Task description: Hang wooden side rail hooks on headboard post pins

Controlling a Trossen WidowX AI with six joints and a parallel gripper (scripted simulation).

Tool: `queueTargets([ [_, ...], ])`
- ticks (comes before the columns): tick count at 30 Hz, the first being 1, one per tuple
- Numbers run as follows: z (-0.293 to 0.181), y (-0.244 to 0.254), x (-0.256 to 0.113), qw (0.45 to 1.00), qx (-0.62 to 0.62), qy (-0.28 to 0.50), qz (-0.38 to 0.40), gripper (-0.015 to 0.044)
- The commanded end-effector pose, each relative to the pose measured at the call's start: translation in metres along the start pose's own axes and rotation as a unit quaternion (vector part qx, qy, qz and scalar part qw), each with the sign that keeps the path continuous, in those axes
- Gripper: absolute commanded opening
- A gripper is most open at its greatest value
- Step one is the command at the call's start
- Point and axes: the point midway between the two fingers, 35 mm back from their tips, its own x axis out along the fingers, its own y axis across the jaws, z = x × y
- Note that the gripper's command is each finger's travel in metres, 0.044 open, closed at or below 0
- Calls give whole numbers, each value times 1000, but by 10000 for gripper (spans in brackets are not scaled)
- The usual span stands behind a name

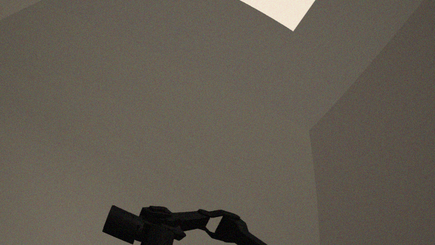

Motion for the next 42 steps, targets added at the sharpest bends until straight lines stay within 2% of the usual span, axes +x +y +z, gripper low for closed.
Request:
queueTargets([
  [1,-3,-1,-3,1000,2,1,-4,0],
  [42,-8,-2,-3,1000,2,1,-4,0],
])
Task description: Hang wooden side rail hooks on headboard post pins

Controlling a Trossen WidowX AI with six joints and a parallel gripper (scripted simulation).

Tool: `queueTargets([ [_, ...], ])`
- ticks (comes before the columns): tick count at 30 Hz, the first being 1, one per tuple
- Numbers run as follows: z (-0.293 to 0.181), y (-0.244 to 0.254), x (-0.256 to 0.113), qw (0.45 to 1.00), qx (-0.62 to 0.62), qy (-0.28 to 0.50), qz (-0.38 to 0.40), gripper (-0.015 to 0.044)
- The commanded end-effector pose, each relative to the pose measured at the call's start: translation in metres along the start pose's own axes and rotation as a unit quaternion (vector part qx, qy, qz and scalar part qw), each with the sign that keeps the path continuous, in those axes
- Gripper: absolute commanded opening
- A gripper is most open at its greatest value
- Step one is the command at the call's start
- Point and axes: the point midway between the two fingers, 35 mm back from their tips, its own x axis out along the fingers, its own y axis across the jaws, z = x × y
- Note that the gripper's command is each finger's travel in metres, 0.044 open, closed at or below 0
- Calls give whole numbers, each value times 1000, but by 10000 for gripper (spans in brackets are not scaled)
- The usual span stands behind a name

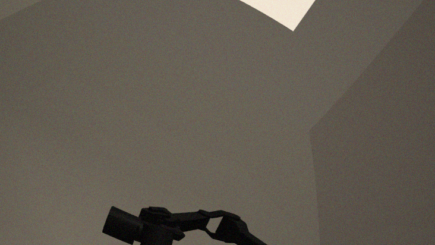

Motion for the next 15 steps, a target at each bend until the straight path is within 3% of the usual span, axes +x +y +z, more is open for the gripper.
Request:
queueTargets([
  [1,-3,-2,-3,1000,2,1,-5,0],
  [15,-5,-2,-2,1000,2,1,-5,0],
])
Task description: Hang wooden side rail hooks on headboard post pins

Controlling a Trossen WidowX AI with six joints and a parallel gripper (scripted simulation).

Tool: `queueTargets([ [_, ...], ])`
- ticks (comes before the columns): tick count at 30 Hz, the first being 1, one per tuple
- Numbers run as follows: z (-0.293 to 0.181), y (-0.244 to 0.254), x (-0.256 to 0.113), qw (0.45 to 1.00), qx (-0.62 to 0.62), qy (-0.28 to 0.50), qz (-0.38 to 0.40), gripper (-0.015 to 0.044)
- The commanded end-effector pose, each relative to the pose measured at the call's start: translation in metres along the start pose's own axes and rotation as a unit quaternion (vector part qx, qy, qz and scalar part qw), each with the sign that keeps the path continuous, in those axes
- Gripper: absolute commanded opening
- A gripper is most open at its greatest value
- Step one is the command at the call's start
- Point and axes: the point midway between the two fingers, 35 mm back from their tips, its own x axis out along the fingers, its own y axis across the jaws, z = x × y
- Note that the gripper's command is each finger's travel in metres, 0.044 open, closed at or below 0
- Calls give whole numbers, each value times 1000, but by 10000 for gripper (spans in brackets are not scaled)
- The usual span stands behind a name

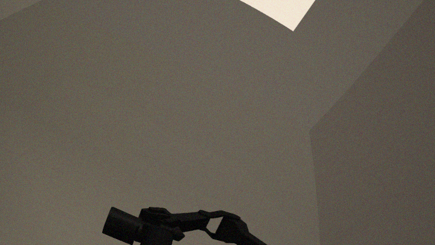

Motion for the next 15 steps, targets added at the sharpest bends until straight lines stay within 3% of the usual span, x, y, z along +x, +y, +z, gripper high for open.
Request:
queueTargets([
  [1,-3,-2,-3,1000,2,1,-5,0],
  [15,-5,-2,-3,1000,2,1,-5,0],
])
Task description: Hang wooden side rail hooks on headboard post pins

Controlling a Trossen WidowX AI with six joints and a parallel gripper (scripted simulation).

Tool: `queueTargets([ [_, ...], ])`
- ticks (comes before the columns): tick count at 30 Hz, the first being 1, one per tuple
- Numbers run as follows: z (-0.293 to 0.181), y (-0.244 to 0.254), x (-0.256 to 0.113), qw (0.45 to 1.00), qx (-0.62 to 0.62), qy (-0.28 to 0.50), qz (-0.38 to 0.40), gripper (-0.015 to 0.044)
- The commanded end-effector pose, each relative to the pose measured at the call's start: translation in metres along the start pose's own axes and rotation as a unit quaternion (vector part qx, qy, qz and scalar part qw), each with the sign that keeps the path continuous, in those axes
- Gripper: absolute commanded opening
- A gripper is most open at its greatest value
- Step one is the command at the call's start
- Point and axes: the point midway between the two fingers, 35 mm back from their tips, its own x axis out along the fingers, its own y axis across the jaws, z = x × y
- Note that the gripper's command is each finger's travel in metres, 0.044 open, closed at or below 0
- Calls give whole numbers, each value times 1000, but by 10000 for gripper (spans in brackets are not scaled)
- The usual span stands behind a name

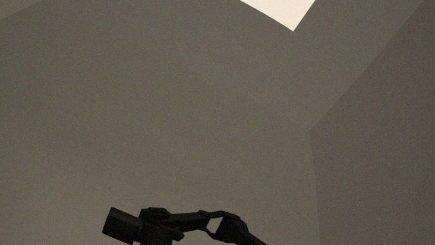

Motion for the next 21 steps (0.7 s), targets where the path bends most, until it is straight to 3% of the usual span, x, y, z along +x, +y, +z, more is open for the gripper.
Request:
queueTargets([
  [1,-4,-2,-3,1000,2,1,-5,0],
  [21,-6,-2,-3,1000,2,1,-5,0],
])
